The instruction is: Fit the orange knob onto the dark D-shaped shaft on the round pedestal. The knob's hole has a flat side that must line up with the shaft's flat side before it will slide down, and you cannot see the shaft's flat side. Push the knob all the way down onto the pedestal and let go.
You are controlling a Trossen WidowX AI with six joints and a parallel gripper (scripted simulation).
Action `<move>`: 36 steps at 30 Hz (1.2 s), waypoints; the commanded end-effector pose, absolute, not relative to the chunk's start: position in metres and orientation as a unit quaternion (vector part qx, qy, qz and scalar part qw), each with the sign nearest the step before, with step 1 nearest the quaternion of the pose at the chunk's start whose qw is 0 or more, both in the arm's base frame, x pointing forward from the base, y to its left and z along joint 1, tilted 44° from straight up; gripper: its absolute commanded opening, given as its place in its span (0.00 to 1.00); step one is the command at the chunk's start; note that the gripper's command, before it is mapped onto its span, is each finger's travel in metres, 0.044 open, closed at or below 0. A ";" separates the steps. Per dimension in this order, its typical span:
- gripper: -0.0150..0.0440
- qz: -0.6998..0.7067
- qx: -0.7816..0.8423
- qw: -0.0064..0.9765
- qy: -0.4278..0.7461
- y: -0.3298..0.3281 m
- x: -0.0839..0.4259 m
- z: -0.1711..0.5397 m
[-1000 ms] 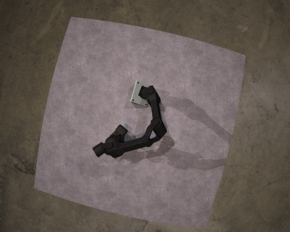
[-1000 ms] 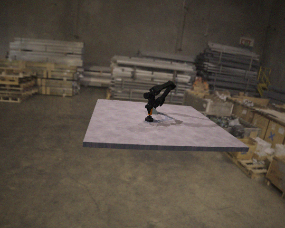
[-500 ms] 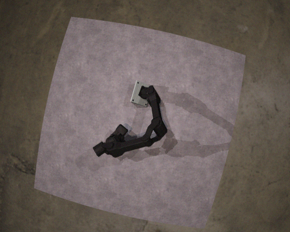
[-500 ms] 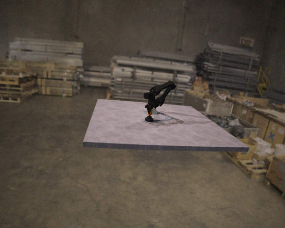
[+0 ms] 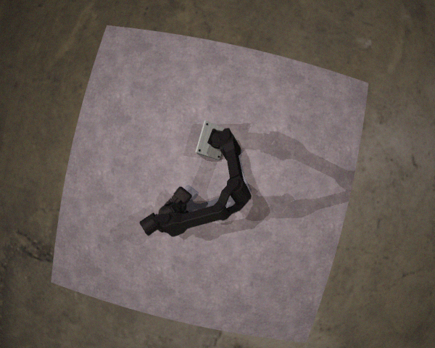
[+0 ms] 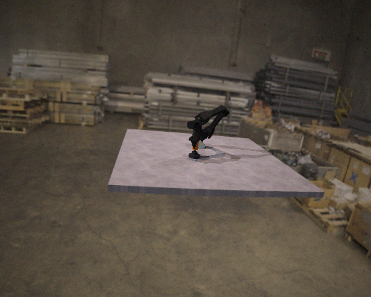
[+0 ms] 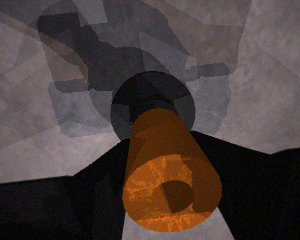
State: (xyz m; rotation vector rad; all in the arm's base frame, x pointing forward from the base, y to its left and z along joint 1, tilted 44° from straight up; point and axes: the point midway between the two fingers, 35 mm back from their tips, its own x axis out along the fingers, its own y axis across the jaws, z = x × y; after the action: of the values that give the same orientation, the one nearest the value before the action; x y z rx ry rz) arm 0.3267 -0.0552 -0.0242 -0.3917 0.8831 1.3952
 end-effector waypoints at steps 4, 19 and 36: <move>0.25 0.616 -0.172 0.663 0.390 -0.057 0.326 -0.022; 0.25 0.653 -0.240 0.641 0.324 -0.059 0.328 -0.022; 0.25 0.653 -0.240 0.641 0.323 -0.055 0.326 -0.023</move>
State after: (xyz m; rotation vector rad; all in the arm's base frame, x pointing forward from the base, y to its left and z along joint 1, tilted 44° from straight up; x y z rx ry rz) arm 0.3256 -0.0565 -0.0229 -0.5445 0.7405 1.4908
